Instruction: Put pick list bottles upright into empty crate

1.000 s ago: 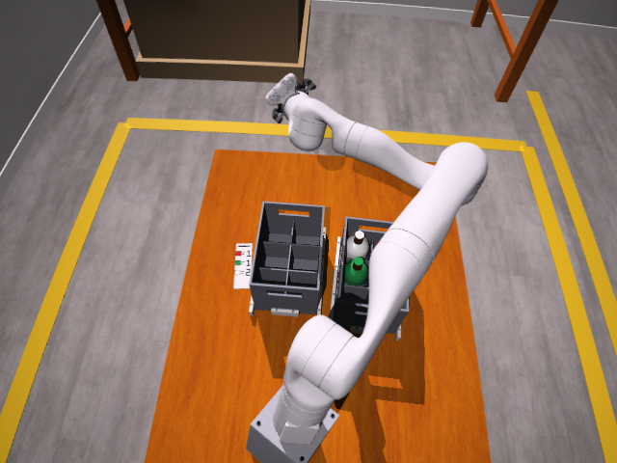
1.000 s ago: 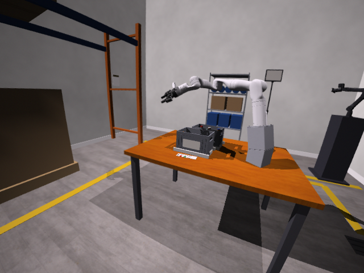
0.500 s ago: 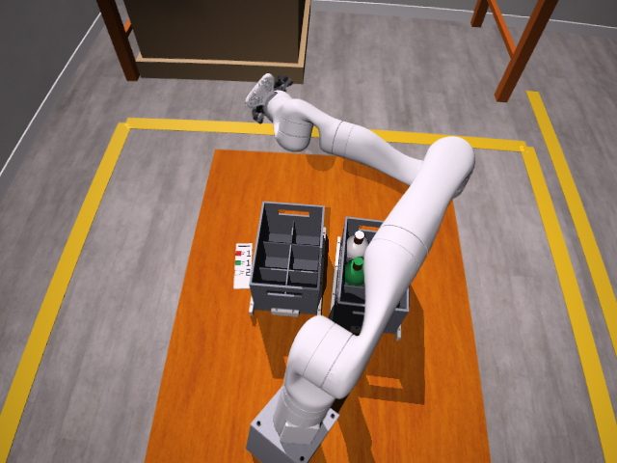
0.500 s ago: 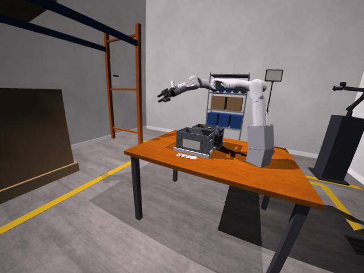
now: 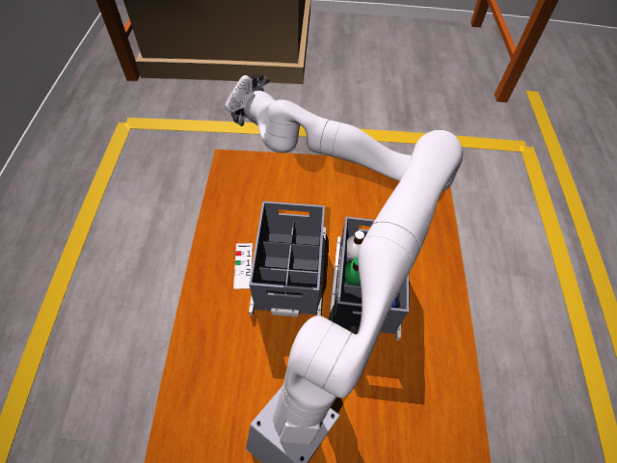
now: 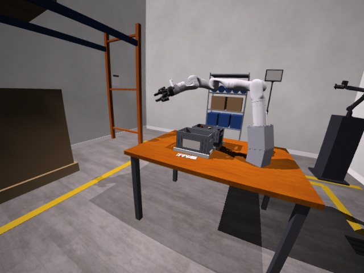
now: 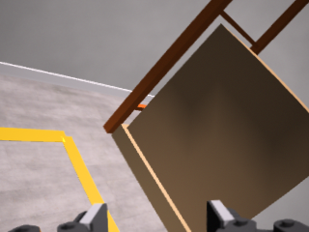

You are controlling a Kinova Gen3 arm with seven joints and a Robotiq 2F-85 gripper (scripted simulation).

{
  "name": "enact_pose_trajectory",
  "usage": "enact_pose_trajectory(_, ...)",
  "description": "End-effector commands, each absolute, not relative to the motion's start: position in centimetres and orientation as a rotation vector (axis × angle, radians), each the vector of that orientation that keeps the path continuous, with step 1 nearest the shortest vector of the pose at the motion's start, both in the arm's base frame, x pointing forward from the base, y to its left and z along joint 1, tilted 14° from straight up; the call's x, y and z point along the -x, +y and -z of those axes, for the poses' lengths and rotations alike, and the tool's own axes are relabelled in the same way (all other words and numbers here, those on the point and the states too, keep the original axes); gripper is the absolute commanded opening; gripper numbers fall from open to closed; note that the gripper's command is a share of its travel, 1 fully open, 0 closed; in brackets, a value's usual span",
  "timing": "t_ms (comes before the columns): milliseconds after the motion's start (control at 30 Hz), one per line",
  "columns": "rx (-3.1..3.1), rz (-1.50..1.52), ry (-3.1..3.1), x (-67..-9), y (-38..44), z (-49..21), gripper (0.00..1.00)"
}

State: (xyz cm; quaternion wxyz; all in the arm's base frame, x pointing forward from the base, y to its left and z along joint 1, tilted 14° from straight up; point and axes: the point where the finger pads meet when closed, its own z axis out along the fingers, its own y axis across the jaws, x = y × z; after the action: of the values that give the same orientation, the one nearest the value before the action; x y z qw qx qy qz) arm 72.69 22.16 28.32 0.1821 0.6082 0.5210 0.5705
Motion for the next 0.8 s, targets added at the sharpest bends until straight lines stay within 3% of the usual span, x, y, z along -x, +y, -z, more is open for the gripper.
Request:
enact_pose_trajectory(0,-1.712,-1.613,1.474,-72.2,24.1,-28.3,0.67)
enact_pose_trajectory(767,-1.439,-1.64,1.83,-68.3,32.4,-27.1,0.67)
